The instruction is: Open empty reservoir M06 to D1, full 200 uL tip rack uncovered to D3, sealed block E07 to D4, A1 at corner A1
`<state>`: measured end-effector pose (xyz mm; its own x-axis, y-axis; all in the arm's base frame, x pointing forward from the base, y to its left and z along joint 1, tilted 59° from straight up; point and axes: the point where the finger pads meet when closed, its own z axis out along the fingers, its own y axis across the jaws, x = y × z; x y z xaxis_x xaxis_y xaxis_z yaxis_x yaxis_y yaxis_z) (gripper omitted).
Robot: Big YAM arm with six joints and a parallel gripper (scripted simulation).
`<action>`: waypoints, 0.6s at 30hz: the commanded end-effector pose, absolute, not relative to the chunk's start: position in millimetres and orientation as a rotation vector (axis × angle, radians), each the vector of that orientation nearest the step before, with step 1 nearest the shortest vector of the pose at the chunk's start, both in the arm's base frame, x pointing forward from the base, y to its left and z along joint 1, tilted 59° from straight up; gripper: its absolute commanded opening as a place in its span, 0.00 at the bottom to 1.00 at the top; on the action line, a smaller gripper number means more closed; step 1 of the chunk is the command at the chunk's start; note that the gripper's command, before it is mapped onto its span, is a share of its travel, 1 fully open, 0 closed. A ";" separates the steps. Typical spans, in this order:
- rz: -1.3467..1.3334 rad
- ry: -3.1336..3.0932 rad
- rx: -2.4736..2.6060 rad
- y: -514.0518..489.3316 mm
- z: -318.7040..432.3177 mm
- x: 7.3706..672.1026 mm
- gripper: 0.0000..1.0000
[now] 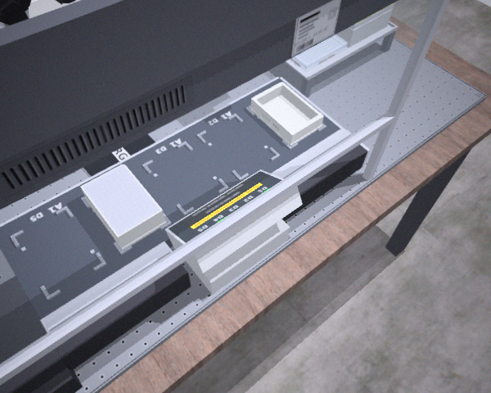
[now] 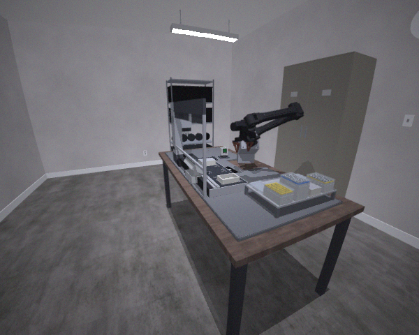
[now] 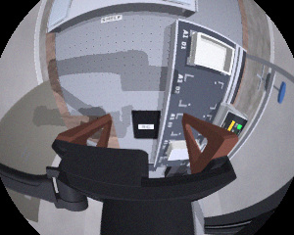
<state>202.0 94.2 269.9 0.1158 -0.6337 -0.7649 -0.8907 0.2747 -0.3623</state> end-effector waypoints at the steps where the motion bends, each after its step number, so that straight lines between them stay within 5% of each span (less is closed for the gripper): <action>1: 0.335 1.580 -1.401 106.4 306.1 200.8 1.00; 18: 0.363 1.582 -1.385 153.5 367.9 194.2 1.00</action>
